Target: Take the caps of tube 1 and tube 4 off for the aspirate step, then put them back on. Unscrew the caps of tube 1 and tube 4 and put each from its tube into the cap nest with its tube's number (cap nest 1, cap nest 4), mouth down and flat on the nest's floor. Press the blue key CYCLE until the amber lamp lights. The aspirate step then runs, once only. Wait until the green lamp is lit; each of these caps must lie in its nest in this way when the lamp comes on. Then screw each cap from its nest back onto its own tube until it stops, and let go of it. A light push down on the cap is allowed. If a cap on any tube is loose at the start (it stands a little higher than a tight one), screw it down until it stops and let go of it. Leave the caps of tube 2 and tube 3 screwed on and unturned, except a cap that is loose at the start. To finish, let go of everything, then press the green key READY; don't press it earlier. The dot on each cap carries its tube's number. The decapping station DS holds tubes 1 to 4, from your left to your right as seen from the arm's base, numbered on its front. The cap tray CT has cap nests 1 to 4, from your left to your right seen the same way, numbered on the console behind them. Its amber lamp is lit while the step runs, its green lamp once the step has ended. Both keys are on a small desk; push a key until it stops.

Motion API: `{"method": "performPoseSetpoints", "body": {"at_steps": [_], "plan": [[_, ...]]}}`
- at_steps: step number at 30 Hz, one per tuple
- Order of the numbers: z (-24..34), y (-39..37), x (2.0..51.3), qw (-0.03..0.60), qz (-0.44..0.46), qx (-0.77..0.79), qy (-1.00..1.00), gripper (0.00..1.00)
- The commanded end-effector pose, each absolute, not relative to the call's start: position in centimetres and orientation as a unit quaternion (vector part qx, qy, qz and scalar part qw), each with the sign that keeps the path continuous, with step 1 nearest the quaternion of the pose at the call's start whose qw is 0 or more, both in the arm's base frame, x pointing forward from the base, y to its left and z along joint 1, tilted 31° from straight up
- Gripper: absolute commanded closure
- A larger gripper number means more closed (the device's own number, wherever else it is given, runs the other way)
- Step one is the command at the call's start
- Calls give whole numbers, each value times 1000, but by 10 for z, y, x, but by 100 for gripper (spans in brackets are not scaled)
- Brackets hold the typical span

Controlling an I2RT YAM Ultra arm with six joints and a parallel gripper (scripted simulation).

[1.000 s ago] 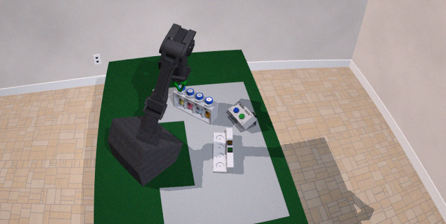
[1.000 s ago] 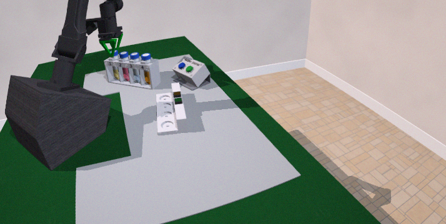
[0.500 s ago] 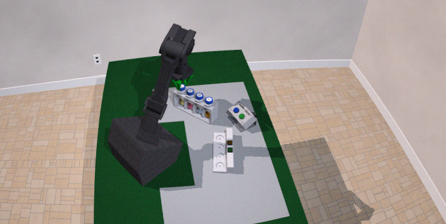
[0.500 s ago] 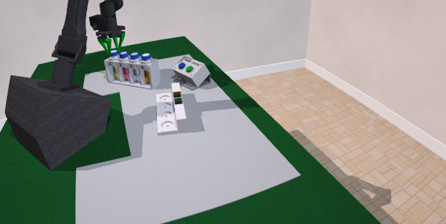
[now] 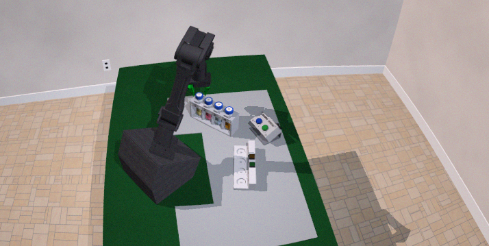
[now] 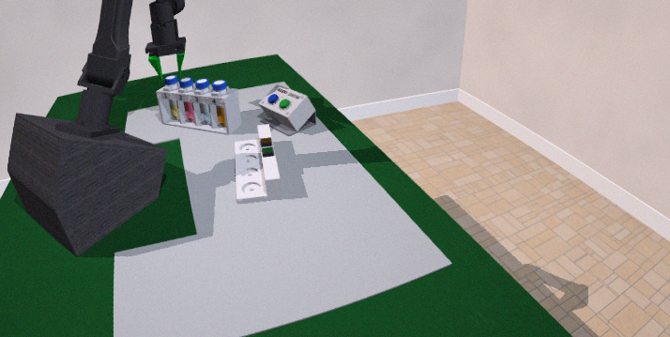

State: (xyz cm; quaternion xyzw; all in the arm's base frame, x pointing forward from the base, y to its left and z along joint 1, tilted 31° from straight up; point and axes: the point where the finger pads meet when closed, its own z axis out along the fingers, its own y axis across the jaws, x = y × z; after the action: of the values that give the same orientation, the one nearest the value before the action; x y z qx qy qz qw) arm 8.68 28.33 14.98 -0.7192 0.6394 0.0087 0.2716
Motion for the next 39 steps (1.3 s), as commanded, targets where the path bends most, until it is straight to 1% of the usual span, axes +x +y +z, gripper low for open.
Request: {"method": "performPoseSetpoints", "body": {"at_steps": [1,2,10,11,25,39], "plan": [[152,283,86,270,43,-637,721,51],[152,283,86,268,54,-607,746,51],[152,283,86,268,54,-606,747,51],[152,283,86,268,54,-606,747,100],[152,283,86,268,54,-606,747,100],[182,268,74,268,54,-606,747,100]]}}
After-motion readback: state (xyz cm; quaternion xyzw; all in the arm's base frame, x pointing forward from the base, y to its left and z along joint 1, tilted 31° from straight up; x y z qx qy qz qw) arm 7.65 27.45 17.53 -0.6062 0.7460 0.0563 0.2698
